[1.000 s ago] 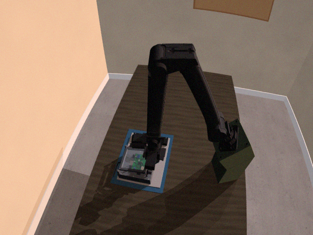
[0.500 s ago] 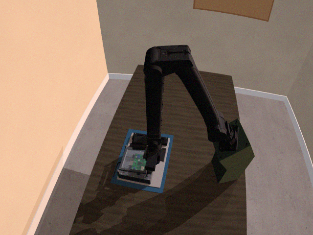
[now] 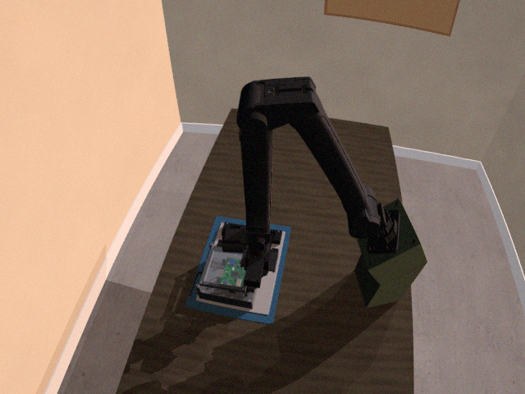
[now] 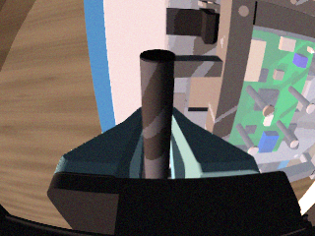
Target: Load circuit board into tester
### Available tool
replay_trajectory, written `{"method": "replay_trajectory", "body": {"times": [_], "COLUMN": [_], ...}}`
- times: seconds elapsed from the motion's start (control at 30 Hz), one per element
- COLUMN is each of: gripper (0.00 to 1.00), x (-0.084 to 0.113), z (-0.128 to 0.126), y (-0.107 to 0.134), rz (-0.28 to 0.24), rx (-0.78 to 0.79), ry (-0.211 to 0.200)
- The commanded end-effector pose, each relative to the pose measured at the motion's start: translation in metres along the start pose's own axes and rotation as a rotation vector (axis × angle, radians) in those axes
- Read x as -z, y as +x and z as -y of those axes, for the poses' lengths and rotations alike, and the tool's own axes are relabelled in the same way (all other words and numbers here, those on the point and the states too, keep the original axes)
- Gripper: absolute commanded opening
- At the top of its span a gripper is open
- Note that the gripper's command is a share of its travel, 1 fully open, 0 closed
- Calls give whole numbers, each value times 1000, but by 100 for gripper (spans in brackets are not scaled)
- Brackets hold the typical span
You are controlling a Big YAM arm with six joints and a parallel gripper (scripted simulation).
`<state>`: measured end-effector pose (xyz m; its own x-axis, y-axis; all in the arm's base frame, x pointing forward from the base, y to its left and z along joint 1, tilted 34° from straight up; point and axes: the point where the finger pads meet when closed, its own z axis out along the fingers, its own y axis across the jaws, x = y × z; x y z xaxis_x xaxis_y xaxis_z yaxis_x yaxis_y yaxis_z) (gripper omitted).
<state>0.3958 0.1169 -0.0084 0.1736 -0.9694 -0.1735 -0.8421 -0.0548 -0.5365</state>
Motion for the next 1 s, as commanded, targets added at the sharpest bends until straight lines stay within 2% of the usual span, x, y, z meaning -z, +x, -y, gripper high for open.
{"method": "replay_trajectory", "body": {"times": [0.0,0.97], "gripper": [0,0], "x": [-9,-15], "z": [2,0], "y": [-6,-6], "rz": [7,7], "rx": [2,2], "ry": [-3,-6]}}
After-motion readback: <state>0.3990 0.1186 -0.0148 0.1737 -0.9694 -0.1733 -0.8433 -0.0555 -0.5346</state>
